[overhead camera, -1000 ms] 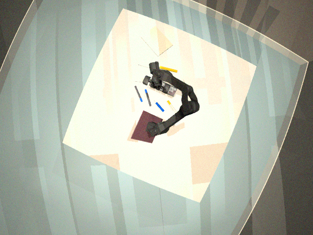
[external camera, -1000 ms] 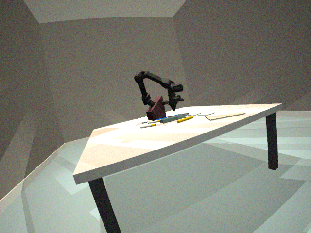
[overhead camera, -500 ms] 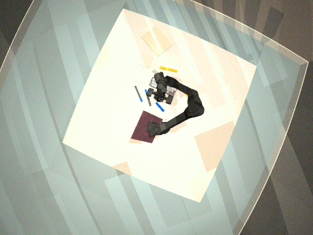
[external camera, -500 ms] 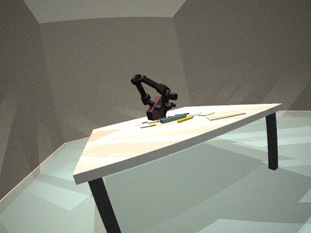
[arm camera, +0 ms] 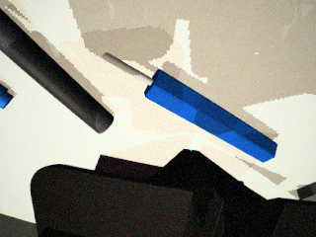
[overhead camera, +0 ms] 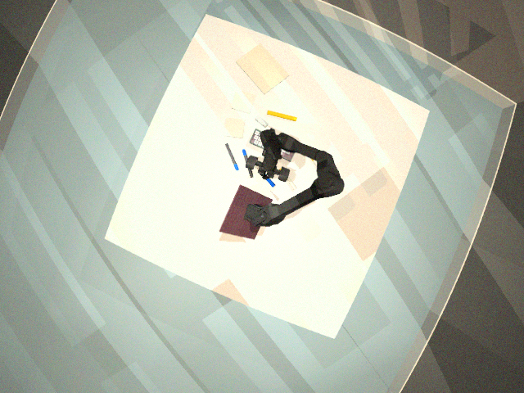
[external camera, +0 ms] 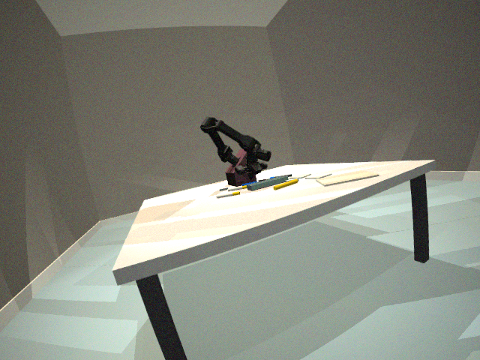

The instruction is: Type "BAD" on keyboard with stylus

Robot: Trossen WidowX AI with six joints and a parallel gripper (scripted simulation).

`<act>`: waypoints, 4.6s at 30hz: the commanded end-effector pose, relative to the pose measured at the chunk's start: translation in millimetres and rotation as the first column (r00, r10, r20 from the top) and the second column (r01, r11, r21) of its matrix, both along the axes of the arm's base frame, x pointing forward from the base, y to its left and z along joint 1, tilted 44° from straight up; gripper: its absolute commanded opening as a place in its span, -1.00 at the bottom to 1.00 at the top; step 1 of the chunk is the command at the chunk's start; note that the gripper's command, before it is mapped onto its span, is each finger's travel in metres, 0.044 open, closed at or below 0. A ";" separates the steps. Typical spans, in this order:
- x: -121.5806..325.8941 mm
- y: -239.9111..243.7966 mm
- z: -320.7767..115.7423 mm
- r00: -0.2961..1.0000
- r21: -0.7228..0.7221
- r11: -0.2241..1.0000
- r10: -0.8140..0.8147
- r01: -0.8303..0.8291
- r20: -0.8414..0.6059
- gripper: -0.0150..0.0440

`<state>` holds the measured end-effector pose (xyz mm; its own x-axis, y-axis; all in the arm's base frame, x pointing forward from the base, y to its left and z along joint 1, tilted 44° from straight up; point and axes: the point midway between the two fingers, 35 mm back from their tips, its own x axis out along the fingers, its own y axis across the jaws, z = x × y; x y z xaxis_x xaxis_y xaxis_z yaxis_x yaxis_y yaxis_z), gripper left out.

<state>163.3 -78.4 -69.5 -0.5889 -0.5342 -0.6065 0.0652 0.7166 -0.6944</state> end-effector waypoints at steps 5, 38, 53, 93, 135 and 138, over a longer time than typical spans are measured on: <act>-3.5 -8.4 -8.9 1.000 0.002 1.000 0.005 -0.005 -0.012 -0.49; -5.6 -17.8 -18.5 1.000 0.001 1.000 0.004 -0.004 -0.013 -0.49; -5.6 -17.8 -18.5 1.000 0.001 1.000 0.004 -0.004 -0.013 -0.49; -5.6 -17.8 -18.5 1.000 0.001 1.000 0.004 -0.004 -0.013 -0.49; -5.1 -13.3 -16.2 1.000 0.012 1.000 -0.003 0.003 -0.015 -0.49; -1.8 -13.8 -16.6 1.000 0.012 1.000 -0.002 0.002 -0.014 -0.49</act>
